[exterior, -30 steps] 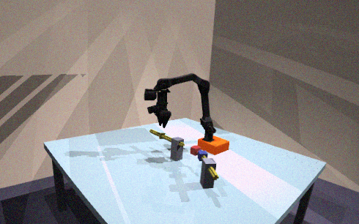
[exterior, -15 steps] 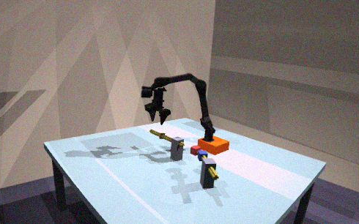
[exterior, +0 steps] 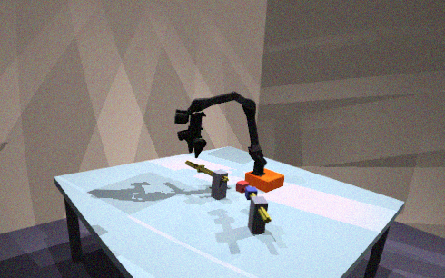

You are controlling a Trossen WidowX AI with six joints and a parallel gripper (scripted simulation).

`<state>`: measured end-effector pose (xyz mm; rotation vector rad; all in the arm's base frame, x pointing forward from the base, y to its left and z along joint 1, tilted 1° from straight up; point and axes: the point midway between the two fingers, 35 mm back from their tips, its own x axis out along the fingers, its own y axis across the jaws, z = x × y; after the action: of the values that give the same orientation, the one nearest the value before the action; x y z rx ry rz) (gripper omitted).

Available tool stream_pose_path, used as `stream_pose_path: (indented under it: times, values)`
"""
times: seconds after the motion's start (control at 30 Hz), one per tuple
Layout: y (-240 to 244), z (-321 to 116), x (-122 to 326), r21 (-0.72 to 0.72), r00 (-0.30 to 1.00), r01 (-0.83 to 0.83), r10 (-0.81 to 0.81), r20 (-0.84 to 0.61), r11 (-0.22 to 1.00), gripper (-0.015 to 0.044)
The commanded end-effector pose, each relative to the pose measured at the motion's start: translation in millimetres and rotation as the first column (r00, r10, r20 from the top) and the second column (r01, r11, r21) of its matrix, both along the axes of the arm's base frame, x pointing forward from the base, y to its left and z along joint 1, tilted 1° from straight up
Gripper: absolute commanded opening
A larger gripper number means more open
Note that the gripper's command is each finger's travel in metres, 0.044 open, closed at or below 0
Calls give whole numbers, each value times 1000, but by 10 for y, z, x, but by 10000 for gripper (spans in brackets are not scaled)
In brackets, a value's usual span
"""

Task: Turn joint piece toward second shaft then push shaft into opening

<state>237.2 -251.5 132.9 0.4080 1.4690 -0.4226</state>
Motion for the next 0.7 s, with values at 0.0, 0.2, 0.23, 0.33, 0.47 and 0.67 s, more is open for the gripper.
stream_pose_path:
  times: [0.0,0.2,0.23,0.33,0.47,0.67]
  values:
    - [10,-63,-7,12,993,115,-115,14,993,440]
    - [4,-158,-10,30,949,313,-314,36,949,440]
    - [3,-173,-10,34,937,345,-346,39,938,440]
    - [1,-221,-13,47,897,438,-440,47,898,440]
    - [0,-283,-18,66,828,555,-558,56,829,440]
    - [2,-376,-27,100,697,708,-715,62,699,440]
